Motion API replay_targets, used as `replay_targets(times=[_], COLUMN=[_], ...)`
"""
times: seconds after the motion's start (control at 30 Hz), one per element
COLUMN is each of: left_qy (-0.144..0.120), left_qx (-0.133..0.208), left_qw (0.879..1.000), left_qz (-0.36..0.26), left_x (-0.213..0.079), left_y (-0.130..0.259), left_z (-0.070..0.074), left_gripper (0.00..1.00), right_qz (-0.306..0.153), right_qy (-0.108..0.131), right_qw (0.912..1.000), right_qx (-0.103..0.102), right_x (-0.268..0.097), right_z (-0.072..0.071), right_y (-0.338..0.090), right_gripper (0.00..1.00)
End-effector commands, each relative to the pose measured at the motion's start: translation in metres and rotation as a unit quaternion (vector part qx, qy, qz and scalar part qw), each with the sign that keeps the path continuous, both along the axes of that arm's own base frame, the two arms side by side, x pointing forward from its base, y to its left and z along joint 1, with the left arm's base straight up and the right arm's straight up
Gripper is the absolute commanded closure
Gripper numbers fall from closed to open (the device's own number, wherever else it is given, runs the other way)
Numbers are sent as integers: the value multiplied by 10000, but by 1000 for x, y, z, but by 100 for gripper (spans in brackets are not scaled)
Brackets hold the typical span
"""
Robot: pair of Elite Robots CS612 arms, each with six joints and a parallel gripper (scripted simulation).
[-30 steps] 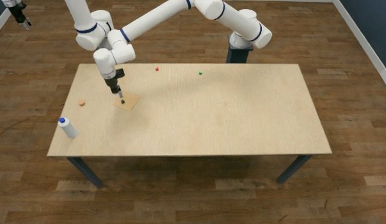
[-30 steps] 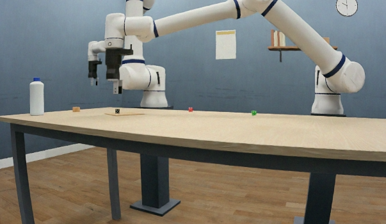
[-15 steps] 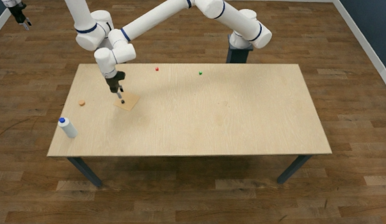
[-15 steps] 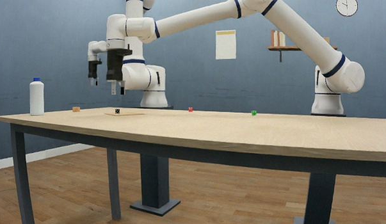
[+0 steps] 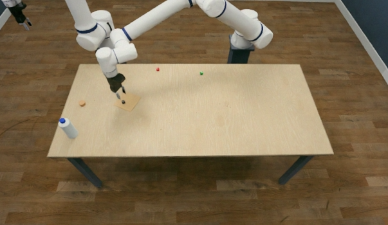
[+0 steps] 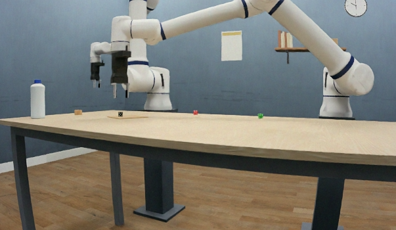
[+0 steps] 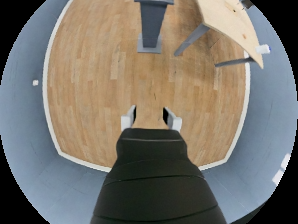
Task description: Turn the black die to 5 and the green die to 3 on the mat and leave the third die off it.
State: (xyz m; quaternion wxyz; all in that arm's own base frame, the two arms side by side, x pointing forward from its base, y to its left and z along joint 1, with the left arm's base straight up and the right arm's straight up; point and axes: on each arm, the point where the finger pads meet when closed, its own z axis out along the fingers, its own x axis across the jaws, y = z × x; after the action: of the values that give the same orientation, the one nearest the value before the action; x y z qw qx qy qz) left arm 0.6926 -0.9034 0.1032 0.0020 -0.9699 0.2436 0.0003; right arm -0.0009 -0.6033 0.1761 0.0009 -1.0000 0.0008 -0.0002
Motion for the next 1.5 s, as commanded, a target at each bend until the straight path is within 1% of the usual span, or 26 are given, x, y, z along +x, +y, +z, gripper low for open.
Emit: replay_targets(times=[0.0,0.03,0.1,0.27,0.43,0.6,0.83,0.87,1.47], left_qy=[3,3,3,5,6,6,6,6,6], left_qx=[-20,-20,-20,-19,-19,-19,-19,-19,-19], left_qw=[9973,9960,9960,9876,9800,9761,9754,9754,9754], left_qz=[-729,-894,-894,-1572,-1992,-2174,-2204,-2204,-2204], left_x=[0,0,0,0,-1,-1,-1,-1,-1], left_y=[-1,-2,-2,-4,-5,-5,-5,-5,-5], left_z=[1,0,0,-1,-1,-2,-2,-2,-2], left_gripper=[0,0,0,0,0,0,0,30,30], right_qz=[0,0,0,0,0,0,0,0,0], right_qy=[2,2,2,2,2,2,2,2,2], right_qw=[10000,10000,10000,10000,10000,10000,10000,10000,10000], right_qx=[-9,-9,-9,-9,-9,-9,-9,-9,-9], right_x=[0,0,0,0,0,0,0,0,0], right_z=[1,1,1,1,1,1,1,1,1], right_y=[-1,-1,-1,-1,-1,-1,-1,-1,-1], right_gripper=[0,0,0,0,0,0,0,0,0])
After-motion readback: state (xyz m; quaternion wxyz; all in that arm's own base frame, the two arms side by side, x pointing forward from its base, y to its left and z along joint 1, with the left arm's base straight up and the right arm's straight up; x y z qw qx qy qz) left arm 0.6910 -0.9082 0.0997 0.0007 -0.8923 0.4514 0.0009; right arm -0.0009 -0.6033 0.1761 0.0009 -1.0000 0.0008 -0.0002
